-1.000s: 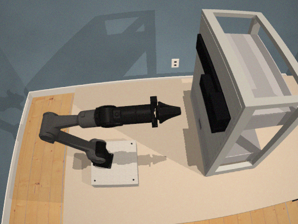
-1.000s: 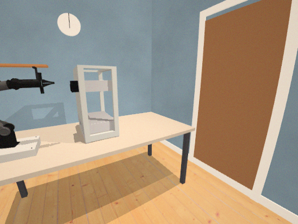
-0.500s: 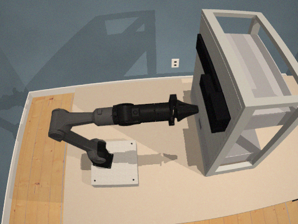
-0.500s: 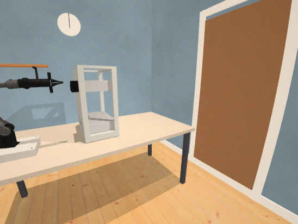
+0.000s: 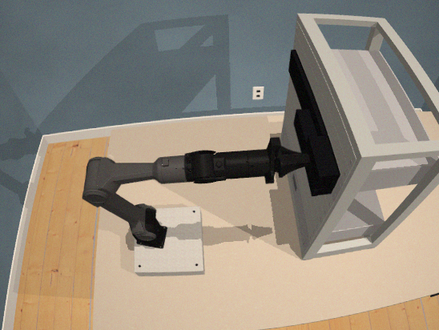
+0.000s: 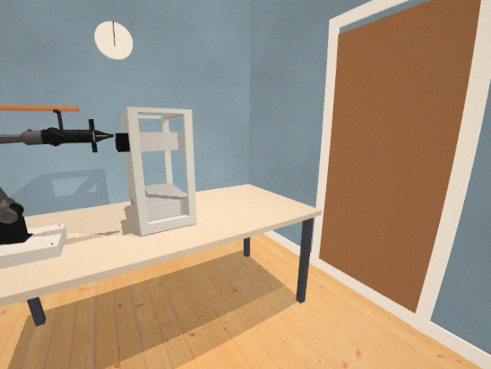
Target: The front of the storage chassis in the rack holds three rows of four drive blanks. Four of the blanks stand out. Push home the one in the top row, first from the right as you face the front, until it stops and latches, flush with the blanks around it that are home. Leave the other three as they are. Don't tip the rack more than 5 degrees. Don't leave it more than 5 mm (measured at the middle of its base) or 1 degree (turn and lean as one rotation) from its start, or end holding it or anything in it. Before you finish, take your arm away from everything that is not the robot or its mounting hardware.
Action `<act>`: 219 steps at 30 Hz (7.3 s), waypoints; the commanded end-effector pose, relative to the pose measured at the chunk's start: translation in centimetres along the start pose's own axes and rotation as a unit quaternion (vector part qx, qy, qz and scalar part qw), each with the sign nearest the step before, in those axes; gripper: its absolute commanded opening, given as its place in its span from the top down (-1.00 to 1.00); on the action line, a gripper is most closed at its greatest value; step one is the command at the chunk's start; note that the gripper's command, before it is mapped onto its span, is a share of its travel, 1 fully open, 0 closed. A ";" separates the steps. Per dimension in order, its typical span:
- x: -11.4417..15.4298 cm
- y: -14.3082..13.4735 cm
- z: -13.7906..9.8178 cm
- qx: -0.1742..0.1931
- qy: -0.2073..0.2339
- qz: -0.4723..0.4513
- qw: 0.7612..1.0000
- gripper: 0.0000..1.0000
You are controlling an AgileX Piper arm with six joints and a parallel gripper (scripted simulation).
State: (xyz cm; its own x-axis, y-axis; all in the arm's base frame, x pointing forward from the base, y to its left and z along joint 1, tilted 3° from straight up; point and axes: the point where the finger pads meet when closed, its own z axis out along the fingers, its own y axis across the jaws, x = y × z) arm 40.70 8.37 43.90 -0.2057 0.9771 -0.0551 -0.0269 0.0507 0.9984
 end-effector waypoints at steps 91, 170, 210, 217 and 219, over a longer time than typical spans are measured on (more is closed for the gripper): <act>0.2 0.0 3.1 -0.002 0.003 0.000 1.000 1.00; 0.2 0.1 4.5 -0.002 0.003 0.000 1.000 1.00; 0.2 0.0 2.4 -0.002 0.003 0.000 1.000 1.00; -0.1 -0.3 -1.6 -0.003 0.003 0.000 1.000 1.00; -0.1 -0.3 -2.1 -0.003 0.003 0.000 1.000 1.00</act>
State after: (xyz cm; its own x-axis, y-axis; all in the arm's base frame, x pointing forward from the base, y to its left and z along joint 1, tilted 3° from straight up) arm 39.19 8.05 43.45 -0.2077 0.9766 -0.0552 -0.0261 0.0509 0.9984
